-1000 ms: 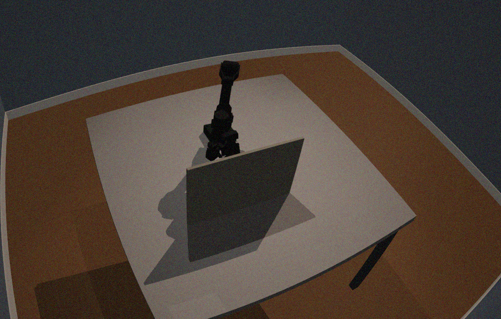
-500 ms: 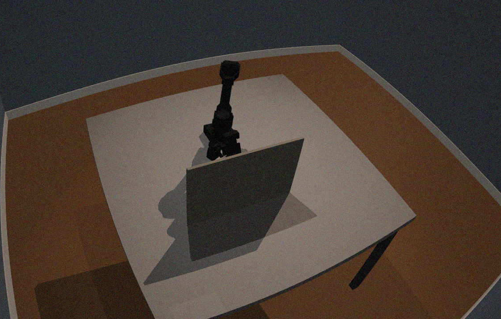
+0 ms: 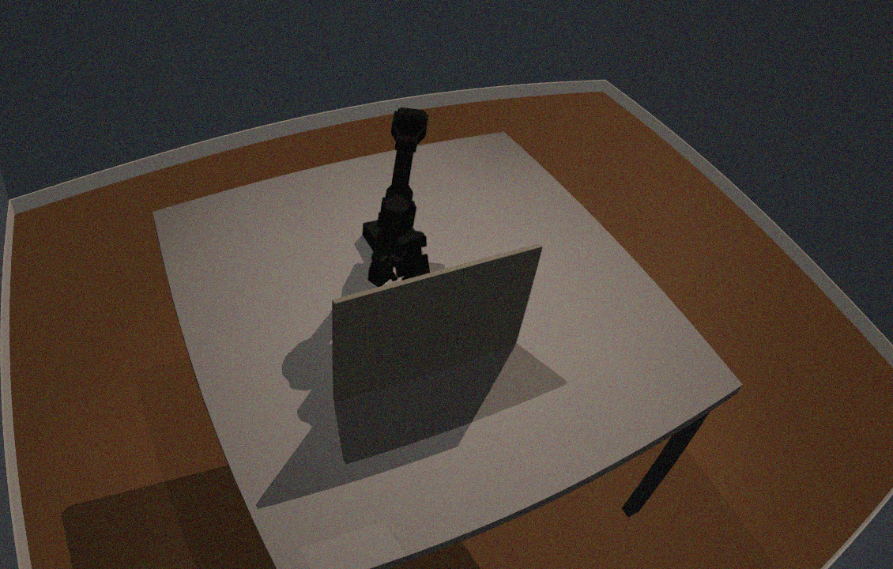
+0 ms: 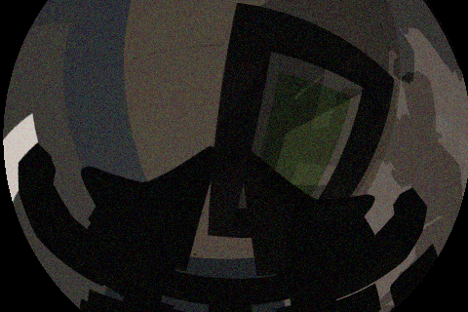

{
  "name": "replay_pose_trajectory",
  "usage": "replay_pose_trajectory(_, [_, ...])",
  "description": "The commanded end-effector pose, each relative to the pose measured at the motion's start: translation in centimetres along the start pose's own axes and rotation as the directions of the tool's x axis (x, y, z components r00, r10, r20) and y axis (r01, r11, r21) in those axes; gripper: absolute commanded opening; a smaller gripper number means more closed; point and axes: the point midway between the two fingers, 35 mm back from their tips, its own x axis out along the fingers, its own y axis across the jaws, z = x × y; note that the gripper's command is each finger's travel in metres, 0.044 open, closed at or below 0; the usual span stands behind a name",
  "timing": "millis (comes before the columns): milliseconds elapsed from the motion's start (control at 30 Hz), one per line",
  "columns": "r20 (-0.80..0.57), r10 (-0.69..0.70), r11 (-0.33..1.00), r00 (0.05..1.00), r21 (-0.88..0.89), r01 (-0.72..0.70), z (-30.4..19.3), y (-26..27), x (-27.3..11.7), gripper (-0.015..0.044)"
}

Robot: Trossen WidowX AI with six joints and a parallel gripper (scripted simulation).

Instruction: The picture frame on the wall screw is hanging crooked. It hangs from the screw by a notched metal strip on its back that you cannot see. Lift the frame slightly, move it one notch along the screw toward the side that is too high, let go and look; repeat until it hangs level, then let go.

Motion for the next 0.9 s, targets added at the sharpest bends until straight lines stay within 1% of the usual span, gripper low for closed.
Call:
replay_pose_trajectory(0, [0.000, 0.015, 1.000, 1.000, -0.003, -0.015, -0.02, 0.40, -0.02, 0.0000])
replay_pose_trajectory(867, [0.000, 0.014, 1.000, 1.000, -0.003, -0.014, -0.07, -0.45, 0.00, 0.0000])
